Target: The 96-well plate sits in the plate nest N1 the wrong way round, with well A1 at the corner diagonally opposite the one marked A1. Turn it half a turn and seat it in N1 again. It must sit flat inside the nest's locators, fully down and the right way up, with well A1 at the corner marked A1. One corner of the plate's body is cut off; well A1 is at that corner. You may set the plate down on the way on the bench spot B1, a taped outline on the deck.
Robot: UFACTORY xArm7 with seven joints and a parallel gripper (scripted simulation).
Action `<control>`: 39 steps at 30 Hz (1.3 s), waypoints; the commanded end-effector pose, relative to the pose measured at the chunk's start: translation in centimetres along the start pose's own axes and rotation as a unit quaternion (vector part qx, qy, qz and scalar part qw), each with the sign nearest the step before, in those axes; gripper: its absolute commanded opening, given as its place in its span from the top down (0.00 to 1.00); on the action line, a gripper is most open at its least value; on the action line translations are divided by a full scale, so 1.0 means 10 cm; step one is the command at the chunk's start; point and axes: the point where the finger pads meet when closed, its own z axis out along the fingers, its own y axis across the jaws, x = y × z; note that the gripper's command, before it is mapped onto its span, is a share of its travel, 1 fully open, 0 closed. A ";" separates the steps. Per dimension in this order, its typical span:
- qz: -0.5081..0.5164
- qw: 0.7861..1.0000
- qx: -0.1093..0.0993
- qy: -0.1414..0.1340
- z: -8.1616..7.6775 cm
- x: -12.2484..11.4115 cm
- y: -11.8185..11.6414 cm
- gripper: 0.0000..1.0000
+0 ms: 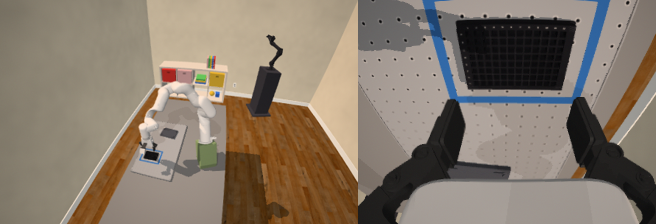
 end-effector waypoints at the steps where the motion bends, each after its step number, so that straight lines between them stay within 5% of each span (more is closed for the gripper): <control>1: 0.046 0.999 -0.005 -0.001 0.08 0.01 0.01 0.00; 12: 0.195 0.981 -0.005 0.000 0.08 0.01 0.01 0.00; 28: 0.416 0.909 -0.005 0.001 0.08 0.01 0.01 0.00; 39: 0.575 0.818 -0.005 0.002 0.08 0.01 0.01 0.00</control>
